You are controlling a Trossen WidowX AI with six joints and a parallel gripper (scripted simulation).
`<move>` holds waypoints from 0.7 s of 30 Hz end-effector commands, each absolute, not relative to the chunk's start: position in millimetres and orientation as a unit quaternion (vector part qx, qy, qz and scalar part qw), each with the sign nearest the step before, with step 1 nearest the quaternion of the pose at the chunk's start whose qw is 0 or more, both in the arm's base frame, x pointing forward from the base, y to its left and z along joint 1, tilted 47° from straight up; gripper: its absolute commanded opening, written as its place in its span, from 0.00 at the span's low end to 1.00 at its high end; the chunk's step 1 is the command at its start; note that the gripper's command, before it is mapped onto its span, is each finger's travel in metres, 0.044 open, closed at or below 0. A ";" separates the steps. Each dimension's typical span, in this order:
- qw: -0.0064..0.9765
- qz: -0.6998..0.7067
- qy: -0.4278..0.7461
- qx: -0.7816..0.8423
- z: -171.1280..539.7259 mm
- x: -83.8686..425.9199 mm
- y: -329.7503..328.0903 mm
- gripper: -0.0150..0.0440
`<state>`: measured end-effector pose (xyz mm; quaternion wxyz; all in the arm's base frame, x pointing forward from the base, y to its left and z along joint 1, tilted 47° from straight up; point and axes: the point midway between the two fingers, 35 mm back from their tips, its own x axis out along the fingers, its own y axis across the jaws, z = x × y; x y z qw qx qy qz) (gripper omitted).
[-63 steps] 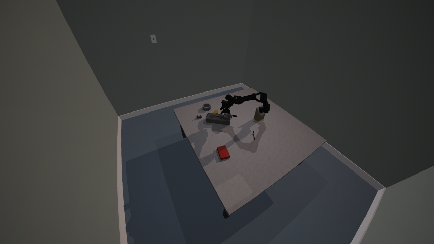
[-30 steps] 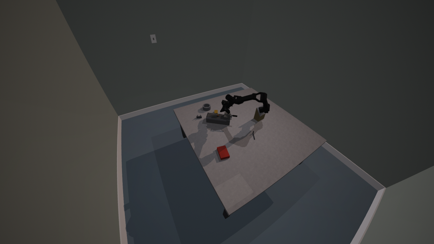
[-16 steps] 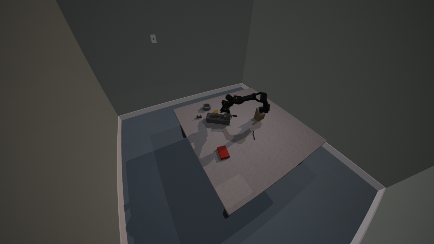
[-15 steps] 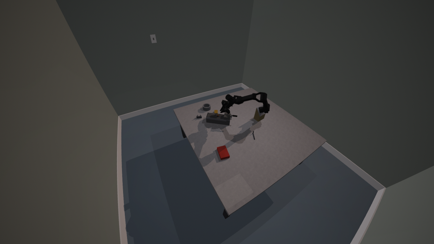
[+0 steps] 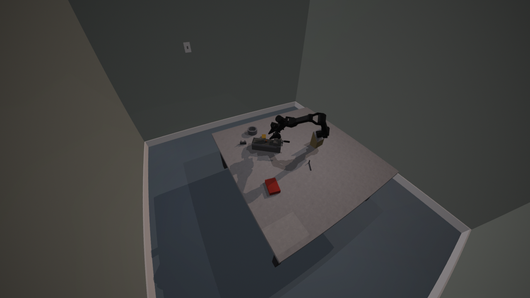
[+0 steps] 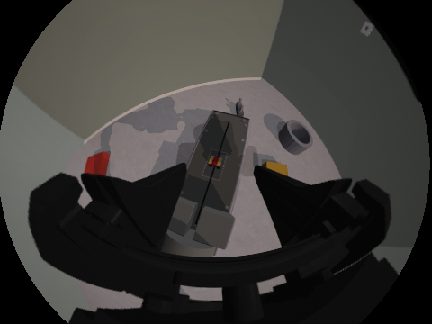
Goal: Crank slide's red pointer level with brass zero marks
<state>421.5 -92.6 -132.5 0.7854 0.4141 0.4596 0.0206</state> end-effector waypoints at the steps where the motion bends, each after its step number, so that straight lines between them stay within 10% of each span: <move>1: 0.785 0.021 0.460 0.414 -132.5 421.5 -92.6 0.73; 12: 0.785 0.021 0.460 0.414 -132.5 421.5 -92.6 0.25; 21: 0.785 0.021 0.460 0.414 -132.4 421.5 -92.6 0.25</move>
